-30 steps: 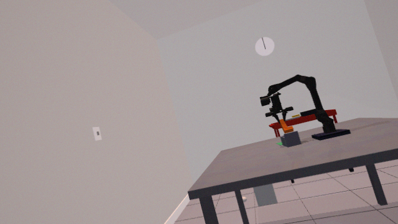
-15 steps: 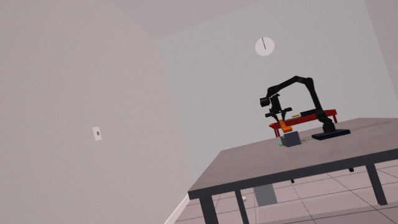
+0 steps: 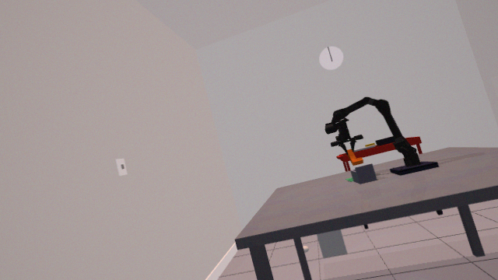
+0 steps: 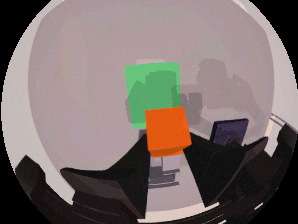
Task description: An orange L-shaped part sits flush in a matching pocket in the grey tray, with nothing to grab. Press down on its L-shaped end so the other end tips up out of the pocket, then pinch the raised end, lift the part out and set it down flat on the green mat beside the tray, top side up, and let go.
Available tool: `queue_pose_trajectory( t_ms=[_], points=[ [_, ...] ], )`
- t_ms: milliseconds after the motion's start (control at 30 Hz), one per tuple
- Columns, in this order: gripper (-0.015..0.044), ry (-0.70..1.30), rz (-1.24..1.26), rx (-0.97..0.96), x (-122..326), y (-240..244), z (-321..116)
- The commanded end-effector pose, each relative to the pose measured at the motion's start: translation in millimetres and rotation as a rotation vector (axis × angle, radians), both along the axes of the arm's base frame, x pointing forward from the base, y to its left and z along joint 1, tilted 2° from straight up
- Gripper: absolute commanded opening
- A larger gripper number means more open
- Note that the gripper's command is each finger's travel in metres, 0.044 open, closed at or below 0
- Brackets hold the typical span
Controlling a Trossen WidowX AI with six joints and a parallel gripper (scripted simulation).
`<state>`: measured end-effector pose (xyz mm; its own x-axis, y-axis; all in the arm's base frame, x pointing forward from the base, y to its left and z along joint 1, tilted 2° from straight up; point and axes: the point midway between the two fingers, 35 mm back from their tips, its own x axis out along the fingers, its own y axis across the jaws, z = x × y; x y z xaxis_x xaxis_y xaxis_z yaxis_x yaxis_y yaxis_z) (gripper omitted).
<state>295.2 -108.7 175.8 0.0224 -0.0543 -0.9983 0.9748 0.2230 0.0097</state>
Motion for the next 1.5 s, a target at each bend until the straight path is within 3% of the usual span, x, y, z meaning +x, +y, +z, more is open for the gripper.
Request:
queue_pose_trajectory(
  t_ms=[0, 1467],
  points=[
    [0.0, -0.003, 0.001, 0.0, 2.5, -17.4, 2.3],
    [0.0, -0.003, 0.001, -0.001, 5.6, -32.0, -55.5]
  ],
)
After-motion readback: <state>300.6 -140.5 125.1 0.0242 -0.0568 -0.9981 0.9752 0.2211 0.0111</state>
